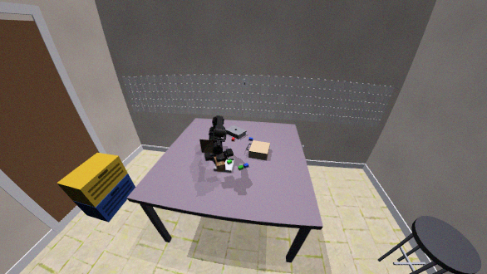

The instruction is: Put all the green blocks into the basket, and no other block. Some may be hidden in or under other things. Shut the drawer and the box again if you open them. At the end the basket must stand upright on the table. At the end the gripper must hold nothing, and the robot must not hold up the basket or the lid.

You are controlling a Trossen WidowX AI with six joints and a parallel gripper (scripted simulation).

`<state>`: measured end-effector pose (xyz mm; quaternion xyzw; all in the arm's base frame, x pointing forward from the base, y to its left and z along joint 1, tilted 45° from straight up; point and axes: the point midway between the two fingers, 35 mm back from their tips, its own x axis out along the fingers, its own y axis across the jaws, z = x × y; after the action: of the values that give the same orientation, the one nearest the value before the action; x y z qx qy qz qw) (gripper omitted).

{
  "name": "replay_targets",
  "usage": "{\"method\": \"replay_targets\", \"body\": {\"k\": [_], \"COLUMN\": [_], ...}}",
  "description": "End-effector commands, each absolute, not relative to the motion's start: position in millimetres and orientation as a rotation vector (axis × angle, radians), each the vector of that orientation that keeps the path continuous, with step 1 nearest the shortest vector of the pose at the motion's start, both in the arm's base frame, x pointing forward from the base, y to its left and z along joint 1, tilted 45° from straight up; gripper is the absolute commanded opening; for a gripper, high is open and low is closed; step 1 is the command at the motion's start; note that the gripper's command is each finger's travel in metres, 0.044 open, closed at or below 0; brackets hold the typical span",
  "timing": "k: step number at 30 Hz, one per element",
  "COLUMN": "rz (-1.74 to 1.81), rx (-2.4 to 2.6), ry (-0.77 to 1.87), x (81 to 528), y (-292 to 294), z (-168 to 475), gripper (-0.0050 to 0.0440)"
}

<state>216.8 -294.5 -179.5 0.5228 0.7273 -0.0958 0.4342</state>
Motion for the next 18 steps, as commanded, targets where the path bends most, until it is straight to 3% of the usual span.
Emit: {"method": "replay_targets", "body": {"k": [1, 18], "rz": [-0.231, -0.231], "rx": [1.330, 1.330], "ry": [1.843, 1.843], "x": [212, 210], "y": [-285, -271], "z": [-197, -211], "gripper": [0.0000, 0.0000]}}
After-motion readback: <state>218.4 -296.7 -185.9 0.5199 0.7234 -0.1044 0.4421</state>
